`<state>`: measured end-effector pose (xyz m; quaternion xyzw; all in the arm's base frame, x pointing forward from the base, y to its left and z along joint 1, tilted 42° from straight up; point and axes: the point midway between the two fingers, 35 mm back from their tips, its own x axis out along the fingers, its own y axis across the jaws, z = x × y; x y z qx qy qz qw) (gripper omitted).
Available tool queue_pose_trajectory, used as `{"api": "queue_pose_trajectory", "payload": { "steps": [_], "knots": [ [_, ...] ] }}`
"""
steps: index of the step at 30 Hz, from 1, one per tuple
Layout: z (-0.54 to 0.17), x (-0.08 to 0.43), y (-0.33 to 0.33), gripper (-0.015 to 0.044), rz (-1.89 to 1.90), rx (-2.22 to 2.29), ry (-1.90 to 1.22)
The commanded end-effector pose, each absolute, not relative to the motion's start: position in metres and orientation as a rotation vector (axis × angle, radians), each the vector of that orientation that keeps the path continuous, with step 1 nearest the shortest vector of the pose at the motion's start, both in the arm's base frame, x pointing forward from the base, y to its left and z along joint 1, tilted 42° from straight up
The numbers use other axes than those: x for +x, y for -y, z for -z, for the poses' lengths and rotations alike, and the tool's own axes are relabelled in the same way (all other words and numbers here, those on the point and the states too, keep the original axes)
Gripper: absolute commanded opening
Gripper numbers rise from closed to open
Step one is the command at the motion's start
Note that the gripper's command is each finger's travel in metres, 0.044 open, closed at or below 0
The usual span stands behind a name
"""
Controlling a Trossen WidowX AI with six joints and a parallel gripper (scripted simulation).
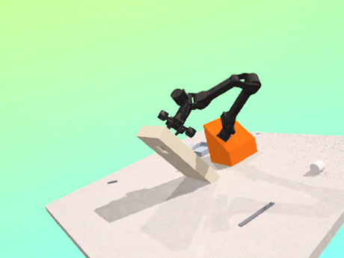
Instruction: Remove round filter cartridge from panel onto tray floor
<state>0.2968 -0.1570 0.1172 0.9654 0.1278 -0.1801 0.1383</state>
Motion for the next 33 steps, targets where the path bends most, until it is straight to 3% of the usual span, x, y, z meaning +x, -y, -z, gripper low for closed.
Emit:
{"api": "queue_pose_trajectory", "payload": {
  "steps": [1,33],
  "knots": [
    [-0.1149,0.3007,0.1564,0.0107,0.525,2.793,-0.368],
    [-0.1115,0.3091,0.1545,0.0107,0.524,2.793,-0.367]
  ]
}}
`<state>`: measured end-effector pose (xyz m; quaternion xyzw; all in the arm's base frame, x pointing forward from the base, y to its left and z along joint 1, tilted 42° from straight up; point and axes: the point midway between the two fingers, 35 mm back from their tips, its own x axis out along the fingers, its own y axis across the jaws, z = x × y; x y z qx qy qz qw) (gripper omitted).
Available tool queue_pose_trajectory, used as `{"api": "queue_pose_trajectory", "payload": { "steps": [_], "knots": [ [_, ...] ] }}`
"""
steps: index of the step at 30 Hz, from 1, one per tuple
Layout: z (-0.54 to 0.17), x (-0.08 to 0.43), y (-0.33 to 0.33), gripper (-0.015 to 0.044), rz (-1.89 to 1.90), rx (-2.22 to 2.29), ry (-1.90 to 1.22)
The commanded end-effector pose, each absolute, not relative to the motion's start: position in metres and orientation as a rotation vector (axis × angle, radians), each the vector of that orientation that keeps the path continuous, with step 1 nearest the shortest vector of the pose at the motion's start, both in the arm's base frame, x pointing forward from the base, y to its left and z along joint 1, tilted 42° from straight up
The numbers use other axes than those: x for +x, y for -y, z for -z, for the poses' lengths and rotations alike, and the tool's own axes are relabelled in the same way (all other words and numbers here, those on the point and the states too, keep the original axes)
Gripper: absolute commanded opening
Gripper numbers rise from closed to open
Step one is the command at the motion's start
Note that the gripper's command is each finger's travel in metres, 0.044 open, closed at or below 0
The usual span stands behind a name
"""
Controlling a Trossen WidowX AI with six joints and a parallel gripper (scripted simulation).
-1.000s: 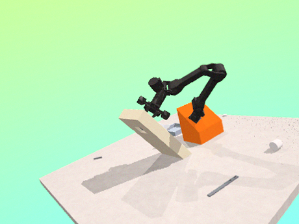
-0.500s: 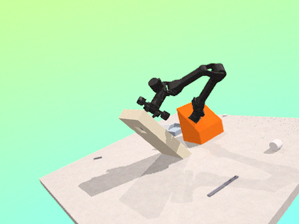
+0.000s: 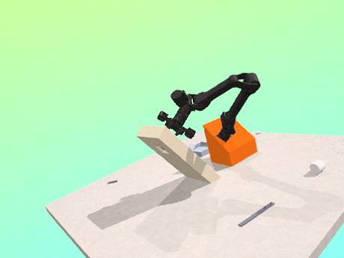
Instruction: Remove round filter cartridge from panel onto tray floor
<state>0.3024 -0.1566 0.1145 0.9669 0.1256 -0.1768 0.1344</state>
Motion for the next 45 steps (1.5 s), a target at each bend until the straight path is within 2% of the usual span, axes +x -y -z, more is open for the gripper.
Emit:
{"api": "queue_pose_trajectory", "payload": {
  "steps": [1,15,24,26,45],
  "knots": [
    [-0.1114,0.3094,0.1544,0.0107,0.524,2.793,-0.367],
    [-0.1106,0.3113,0.154,0.0107,0.523,2.793,-0.367],
    [-0.1141,0.303,0.1565,0.0047,0.509,2.807,-0.362],
    [-0.1141,0.303,0.1565,0.0,0.509,2.807,-0.362],
    [-0.1106,0.3115,0.1539,0.0,0.356,2.27,-0.434]
  ]
}}
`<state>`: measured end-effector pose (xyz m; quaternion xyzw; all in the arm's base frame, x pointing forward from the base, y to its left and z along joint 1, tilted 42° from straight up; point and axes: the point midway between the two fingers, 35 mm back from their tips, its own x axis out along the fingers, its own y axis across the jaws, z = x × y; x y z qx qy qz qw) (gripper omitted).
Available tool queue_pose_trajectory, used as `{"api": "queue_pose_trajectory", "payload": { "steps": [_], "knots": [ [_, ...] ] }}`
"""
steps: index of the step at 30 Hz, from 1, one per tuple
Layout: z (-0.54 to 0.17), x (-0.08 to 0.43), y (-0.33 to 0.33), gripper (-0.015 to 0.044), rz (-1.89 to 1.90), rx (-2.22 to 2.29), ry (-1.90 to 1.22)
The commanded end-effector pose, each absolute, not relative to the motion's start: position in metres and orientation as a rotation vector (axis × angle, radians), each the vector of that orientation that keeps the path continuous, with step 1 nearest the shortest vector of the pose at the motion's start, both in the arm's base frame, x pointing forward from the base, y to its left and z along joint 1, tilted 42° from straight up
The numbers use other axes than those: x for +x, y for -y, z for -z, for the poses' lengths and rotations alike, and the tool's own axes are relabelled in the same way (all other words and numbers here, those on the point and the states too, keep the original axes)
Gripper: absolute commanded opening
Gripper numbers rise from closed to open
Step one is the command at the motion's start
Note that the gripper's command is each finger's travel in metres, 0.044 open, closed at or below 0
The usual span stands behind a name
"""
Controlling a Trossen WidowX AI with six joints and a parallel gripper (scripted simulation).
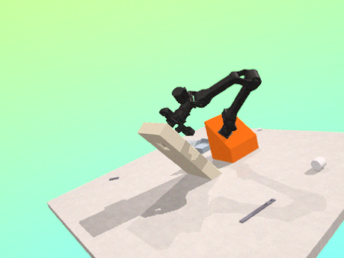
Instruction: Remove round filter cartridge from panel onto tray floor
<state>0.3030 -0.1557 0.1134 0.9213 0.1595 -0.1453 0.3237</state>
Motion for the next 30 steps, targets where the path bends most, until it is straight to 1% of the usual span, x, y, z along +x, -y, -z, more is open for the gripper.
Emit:
{"api": "queue_pose_trajectory", "payload": {
  "steps": [1,30],
  "knots": [
    [-0.1106,0.3115,0.1539,0.0,0.346,2.236,-0.437],
    [-0.111,0.3103,0.1542,0.0,0.078,1.248,-0.47]
  ]
}}
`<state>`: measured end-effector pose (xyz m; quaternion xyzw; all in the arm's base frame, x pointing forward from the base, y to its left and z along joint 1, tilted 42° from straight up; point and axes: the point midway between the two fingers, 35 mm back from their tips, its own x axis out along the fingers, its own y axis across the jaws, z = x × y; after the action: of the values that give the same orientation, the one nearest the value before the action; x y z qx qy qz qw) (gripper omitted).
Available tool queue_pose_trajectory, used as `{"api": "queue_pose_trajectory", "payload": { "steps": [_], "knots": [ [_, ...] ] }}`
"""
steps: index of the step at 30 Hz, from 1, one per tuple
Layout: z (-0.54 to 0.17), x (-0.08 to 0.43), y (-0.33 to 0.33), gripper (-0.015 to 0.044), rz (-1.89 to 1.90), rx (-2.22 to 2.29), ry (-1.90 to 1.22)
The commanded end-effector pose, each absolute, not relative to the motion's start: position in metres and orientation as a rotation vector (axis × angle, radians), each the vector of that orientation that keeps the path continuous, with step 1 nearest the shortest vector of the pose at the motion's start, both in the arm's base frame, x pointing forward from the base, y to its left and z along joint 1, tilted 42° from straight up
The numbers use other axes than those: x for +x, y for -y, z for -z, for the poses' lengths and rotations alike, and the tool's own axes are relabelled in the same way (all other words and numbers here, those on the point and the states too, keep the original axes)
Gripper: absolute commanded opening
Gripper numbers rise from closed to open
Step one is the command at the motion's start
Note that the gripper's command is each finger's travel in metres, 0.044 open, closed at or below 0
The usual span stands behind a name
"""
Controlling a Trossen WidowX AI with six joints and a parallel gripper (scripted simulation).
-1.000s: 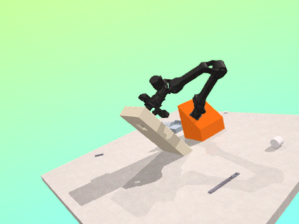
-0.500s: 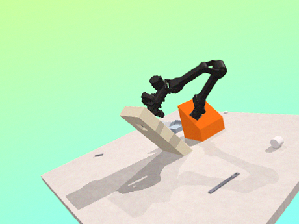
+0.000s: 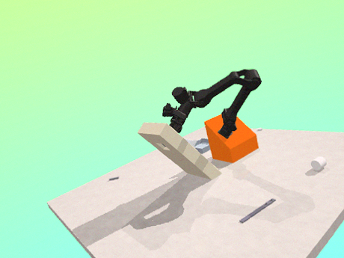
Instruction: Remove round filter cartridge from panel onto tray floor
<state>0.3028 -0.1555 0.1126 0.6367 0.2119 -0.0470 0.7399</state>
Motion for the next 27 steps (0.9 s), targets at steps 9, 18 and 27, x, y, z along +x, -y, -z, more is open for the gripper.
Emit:
{"api": "queue_pose_trajectory", "payload": {
  "steps": [9,18,27],
  "knots": [
    [-0.1111,0.3102,0.1543,0.0,0.06,1.174,-0.469],
    [-0.1109,0.3106,0.1542,0.0,0.078,1.247,-0.47],
    [-0.1109,0.3106,0.1542,0.0,0.078,1.247,-0.47]
  ]
}}
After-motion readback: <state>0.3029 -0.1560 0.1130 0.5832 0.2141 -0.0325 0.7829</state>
